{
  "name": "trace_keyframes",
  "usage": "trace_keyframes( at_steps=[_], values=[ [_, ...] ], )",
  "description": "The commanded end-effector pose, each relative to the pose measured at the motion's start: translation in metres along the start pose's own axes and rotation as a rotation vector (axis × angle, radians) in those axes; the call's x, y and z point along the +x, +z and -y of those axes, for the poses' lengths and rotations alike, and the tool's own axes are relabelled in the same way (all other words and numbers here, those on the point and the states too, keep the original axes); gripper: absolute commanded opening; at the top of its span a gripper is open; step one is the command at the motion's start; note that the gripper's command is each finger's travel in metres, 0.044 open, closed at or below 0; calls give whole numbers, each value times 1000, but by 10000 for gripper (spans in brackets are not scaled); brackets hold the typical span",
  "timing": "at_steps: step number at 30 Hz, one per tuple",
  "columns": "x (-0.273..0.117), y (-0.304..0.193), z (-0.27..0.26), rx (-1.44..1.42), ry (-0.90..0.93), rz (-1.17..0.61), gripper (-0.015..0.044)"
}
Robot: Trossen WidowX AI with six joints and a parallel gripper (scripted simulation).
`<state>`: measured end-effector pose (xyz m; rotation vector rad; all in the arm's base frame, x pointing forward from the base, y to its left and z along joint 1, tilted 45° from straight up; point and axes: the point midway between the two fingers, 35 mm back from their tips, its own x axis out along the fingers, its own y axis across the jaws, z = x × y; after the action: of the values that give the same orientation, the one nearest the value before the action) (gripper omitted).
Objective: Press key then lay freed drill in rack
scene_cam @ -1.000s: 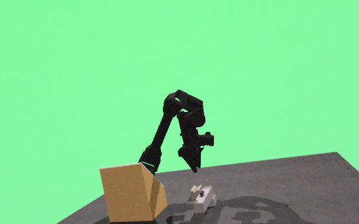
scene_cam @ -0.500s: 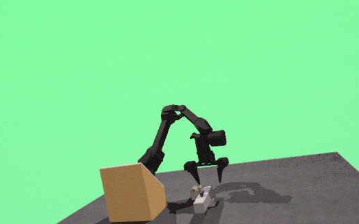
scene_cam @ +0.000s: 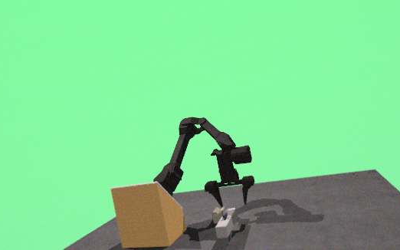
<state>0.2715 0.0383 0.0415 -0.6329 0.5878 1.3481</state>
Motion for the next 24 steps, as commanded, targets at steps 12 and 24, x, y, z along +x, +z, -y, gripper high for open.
trace_keyframes(
  at_steps=[12, 24],
  values=[
    [21, -6, 1, 1, -1, 3, 440],
    [39, -10, 1, 1, -1, 4, 440]
  ],
)
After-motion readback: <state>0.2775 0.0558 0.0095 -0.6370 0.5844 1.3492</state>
